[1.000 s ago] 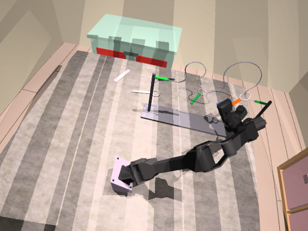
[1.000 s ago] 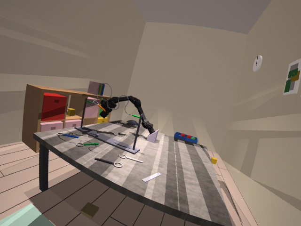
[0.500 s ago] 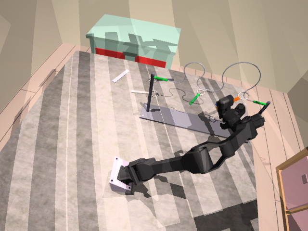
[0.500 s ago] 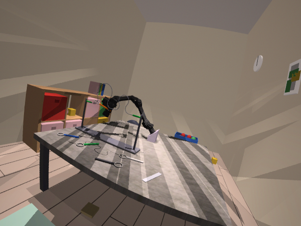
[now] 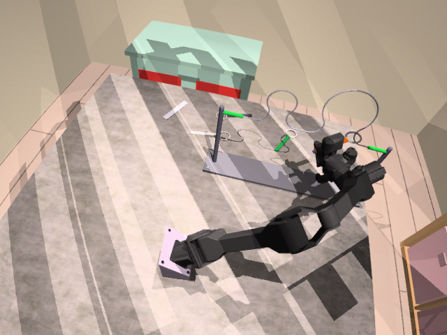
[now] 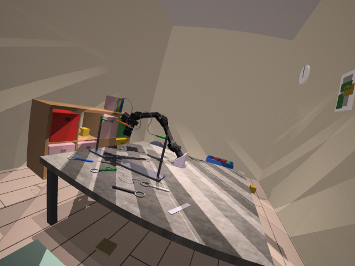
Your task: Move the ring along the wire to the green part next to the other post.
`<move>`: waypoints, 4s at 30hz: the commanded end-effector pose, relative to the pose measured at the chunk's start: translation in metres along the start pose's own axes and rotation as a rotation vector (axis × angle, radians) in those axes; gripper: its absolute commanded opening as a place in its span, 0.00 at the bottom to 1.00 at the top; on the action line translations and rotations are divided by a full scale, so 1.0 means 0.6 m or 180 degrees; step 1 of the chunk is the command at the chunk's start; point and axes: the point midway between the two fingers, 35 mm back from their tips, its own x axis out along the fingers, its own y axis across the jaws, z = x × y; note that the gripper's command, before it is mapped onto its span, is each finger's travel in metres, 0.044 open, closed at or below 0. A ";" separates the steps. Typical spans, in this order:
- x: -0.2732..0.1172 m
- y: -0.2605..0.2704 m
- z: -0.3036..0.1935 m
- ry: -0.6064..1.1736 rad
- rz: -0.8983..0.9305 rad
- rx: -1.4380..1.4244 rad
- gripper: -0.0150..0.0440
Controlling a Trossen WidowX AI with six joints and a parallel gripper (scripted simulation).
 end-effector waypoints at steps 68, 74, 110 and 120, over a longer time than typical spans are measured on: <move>-0.021 0.176 0.058 -0.0201 0.0935 0.1979 0.00; -0.027 0.186 0.068 -0.0191 0.0980 0.2087 0.00; -0.031 0.190 0.075 -0.0205 0.0527 0.1335 0.00; -0.029 0.183 0.072 -0.0218 0.0321 0.0985 0.00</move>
